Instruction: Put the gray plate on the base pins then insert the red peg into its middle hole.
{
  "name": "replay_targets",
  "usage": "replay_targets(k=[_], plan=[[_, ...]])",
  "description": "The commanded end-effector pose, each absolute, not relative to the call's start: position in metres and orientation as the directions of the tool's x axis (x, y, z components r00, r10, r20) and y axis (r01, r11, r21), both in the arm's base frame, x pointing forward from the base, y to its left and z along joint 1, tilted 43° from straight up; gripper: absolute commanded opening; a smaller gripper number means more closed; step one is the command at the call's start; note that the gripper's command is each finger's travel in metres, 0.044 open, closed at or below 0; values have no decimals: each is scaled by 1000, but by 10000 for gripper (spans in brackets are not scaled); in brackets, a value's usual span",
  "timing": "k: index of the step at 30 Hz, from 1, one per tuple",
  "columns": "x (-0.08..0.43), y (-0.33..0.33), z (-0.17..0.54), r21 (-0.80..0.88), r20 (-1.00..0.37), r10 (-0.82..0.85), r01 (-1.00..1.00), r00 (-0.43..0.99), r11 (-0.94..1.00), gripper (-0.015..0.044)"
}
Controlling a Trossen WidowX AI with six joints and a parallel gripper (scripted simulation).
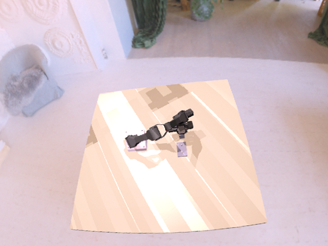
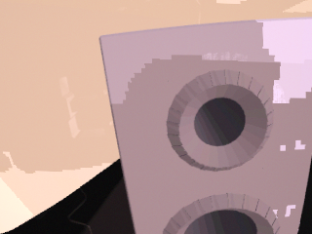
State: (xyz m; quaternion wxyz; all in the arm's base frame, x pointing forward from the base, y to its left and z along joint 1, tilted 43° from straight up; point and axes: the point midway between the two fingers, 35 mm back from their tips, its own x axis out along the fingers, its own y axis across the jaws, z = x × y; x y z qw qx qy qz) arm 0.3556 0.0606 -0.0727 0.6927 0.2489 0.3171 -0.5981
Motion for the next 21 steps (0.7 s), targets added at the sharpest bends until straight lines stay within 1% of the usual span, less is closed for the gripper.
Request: replay_targets(k=[1,5,9,14,21], plan=[[355,59,-74,-39,-733,-675,986,83,163,138],[355,59,-74,-39,-733,-675,986,83,163,111],[357,62,-73,-34,-738,-669,984,93,174,6],[362,73,-67,-17,-752,-647,977,126,210,0],[363,86,-55,-20,-753,-646,978,121,207,0]])
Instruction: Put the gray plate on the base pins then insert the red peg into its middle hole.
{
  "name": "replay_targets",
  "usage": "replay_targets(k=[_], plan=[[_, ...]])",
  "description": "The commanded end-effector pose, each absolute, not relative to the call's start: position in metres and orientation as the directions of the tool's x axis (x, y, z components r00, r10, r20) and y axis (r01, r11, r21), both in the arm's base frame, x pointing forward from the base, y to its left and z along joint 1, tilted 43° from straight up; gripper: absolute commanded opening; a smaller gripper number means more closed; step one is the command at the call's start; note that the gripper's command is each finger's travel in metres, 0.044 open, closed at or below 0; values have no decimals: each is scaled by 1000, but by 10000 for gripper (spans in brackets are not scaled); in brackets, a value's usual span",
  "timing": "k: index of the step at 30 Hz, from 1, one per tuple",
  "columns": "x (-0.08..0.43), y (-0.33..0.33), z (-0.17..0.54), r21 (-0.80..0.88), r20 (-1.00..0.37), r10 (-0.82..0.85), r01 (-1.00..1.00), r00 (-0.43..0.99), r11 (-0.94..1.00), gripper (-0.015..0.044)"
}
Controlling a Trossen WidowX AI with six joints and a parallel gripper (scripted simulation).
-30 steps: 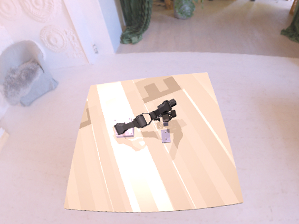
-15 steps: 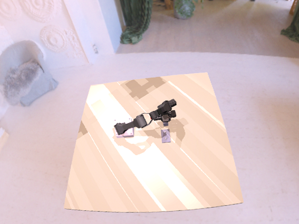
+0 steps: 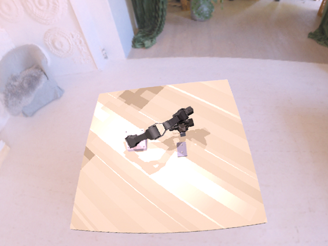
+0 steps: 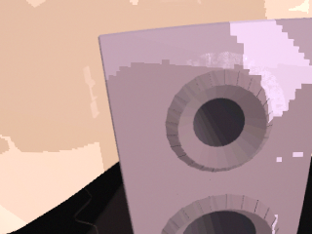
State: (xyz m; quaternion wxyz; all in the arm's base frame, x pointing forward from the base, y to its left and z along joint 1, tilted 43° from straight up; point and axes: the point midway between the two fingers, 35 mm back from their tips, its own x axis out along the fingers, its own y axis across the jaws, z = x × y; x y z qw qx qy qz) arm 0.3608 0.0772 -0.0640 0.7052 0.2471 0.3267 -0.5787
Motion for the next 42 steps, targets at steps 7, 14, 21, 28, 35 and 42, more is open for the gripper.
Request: replay_targets(k=[7,14,21,28,35,42], plan=[[362,101,-40,-25,-755,-645,978,116,205,0],[359,114,-26,-30,-755,-647,979,110,201,0],[355,127,-9,-34,-751,-653,981,100,190,0],[350,140,8,-38,-745,-661,984,90,177,0],[344,151,25,-40,-738,-670,986,82,164,0],[349,137,29,-35,-740,-667,987,82,160,0]])
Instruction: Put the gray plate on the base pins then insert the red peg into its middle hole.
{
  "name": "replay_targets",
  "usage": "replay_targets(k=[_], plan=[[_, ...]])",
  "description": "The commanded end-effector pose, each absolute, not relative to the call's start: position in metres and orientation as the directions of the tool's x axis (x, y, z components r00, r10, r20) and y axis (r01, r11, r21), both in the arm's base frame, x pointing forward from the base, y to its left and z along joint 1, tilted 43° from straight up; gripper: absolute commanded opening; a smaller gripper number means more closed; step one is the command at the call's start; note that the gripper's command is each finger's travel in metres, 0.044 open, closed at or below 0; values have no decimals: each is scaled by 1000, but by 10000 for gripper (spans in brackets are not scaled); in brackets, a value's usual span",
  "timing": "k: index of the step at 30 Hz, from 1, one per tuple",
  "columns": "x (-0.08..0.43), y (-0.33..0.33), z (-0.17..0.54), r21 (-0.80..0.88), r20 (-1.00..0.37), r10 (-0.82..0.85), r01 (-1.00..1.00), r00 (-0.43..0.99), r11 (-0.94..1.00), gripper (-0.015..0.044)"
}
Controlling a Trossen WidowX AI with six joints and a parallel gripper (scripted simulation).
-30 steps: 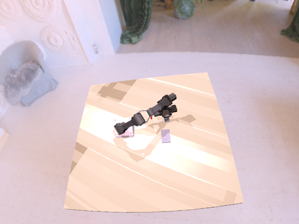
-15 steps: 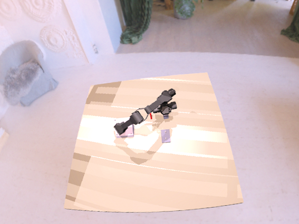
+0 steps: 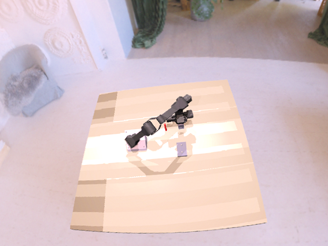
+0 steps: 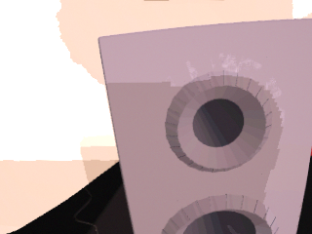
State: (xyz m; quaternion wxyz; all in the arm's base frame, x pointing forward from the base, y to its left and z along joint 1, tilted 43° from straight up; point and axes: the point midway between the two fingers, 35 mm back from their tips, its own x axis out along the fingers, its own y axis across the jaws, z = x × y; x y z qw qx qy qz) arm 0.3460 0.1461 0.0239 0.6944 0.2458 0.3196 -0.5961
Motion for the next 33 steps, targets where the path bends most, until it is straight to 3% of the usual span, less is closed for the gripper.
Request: replay_targets(k=[1,33], plan=[[350,134,30,-34,-741,-667,987,82,159,0],[359,36,53,2,-746,-661,993,82,120,0]])
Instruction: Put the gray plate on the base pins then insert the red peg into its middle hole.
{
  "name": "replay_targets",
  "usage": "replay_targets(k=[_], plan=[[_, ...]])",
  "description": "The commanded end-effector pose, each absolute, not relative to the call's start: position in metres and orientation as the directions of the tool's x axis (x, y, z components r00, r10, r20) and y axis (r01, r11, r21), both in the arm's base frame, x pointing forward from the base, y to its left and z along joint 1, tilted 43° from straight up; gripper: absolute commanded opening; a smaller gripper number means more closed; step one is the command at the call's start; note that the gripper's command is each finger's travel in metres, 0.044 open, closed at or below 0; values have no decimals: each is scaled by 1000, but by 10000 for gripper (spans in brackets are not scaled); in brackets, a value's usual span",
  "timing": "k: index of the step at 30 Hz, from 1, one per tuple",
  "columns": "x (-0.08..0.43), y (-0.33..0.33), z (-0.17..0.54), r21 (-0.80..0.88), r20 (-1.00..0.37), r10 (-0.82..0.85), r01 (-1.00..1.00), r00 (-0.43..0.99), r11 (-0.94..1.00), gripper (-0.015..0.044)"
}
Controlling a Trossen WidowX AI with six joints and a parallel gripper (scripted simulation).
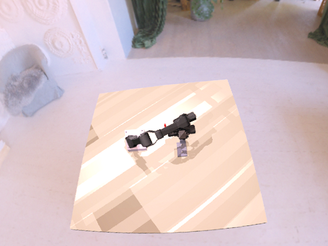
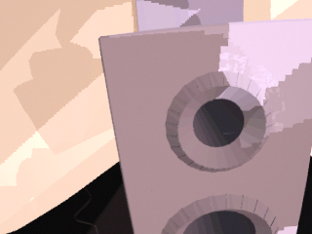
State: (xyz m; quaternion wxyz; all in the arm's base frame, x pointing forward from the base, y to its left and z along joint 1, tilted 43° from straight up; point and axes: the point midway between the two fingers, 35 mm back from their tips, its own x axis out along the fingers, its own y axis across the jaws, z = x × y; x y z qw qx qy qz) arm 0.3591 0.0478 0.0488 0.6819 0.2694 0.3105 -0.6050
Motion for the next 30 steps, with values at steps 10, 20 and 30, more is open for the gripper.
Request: replay_targets(k=[10,20,30], plan=[[356,5,60,12,-736,-672,994,82,108,0],[353,-9,63,16,-730,-679,995,82,102,0],[353,-9,63,16,-730,-679,995,82,102,0]])
